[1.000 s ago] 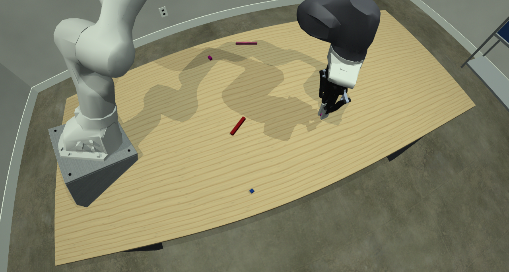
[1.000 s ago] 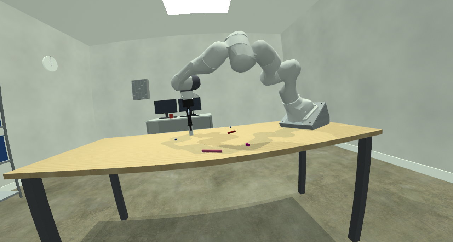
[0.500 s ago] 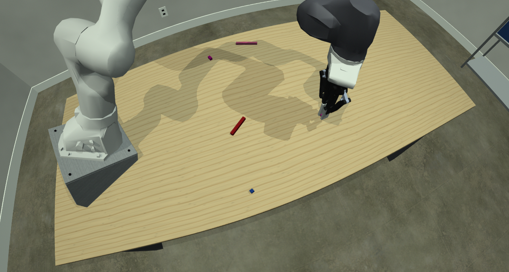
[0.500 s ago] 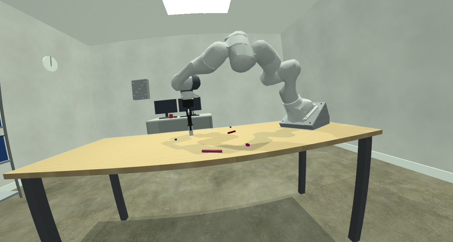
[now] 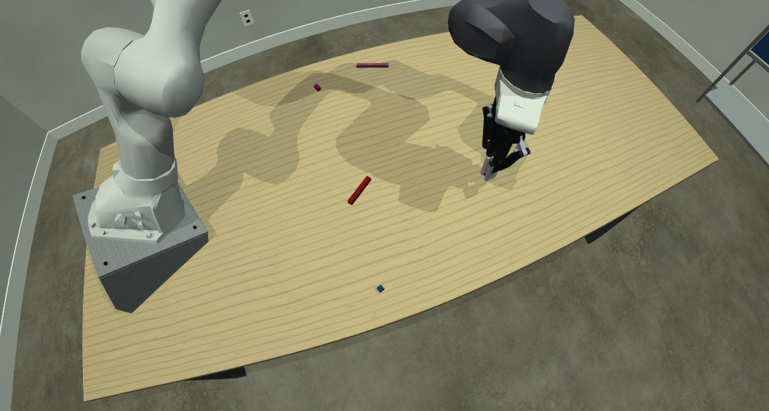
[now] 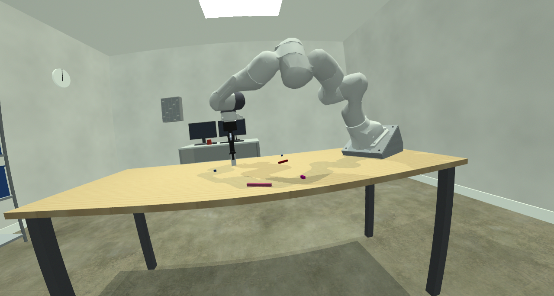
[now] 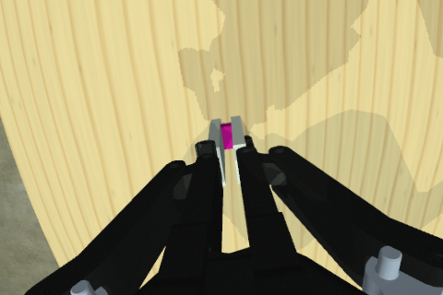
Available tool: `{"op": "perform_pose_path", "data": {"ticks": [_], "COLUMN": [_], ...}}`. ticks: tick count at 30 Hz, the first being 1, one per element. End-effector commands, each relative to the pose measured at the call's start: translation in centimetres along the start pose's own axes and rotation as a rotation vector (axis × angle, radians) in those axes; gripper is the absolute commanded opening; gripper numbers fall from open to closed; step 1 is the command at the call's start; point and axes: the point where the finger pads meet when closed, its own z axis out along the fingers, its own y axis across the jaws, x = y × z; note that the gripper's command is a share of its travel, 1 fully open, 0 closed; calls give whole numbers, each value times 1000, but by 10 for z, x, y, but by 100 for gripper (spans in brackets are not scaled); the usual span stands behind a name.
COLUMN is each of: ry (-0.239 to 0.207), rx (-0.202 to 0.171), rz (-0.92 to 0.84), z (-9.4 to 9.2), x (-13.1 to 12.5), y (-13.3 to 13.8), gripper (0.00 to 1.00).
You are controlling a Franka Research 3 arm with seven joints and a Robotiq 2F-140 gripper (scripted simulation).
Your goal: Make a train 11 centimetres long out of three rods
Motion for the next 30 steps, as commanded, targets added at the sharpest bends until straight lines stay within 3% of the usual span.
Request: {"op": "perform_pose_path", "data": {"ticks": [1, 20, 30], "ry": [-4, -4, -4], "rx": [0, 0, 0], "rz": [-3, -3, -3], "z": [0, 0, 0], "x": [-2, -2, -2], "y": [0, 0, 0], "gripper": [12, 23, 23]}}
